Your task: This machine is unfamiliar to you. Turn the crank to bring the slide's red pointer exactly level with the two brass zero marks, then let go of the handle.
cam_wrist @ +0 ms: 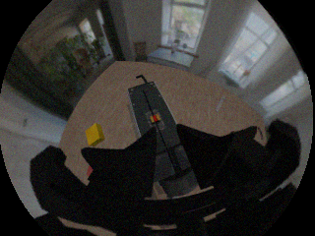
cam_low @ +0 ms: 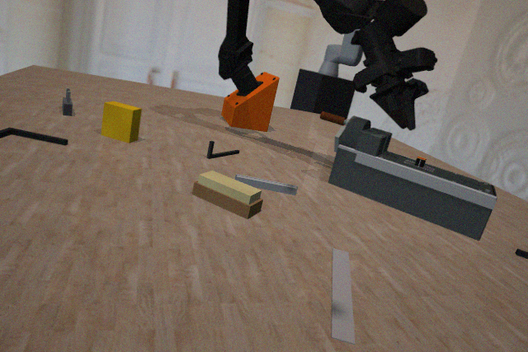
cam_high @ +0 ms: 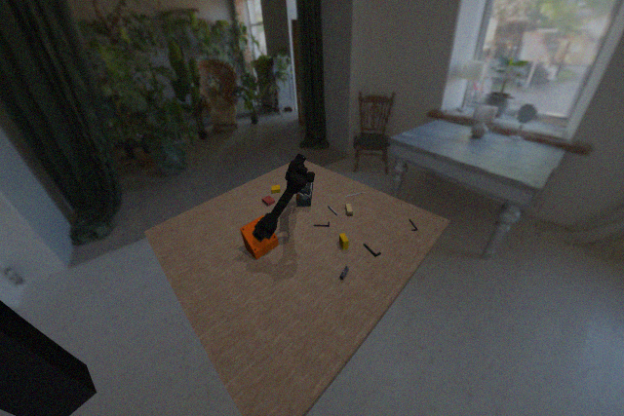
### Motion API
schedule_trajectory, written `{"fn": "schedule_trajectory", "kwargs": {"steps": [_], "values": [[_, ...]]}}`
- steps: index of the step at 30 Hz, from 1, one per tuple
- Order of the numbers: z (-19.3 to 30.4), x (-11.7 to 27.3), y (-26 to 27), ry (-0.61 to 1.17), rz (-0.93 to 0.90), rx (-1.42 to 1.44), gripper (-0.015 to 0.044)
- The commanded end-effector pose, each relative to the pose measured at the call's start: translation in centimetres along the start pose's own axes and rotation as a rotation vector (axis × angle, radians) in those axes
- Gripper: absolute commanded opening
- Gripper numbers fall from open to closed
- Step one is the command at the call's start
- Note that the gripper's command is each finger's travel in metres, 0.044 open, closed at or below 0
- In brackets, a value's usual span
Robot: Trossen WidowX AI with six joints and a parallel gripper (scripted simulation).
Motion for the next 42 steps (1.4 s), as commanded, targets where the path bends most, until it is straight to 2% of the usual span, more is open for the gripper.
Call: {"fn": "schedule_trajectory", "kwargs": {"steps": [1,8,10,27,42], "values": [[0.0,-0.01,-0.01,0.0,0.001,0.0,0.0236],[0.0,-0.01,-0.01,0.0,0.001,0.0,0.042],[0.0,-0.01,-0.01,0.0,0.001,0.0,0.044],[0.0,-0.01,-0.01,0.0,0.001,0.0,0.0],[0.0,0.0,0.0,0.0,0.0,0.0,0.0]]}}
Point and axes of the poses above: the point midway between the two fingers, 35 mm back from their tips, its own x axis back along the fingers, its own y axis across the jaws, z = x × y, the point moved 1 cm from there along x, back along the fingers, and after that the axes turned 10 degrees about -x, right-handed, at the moved point
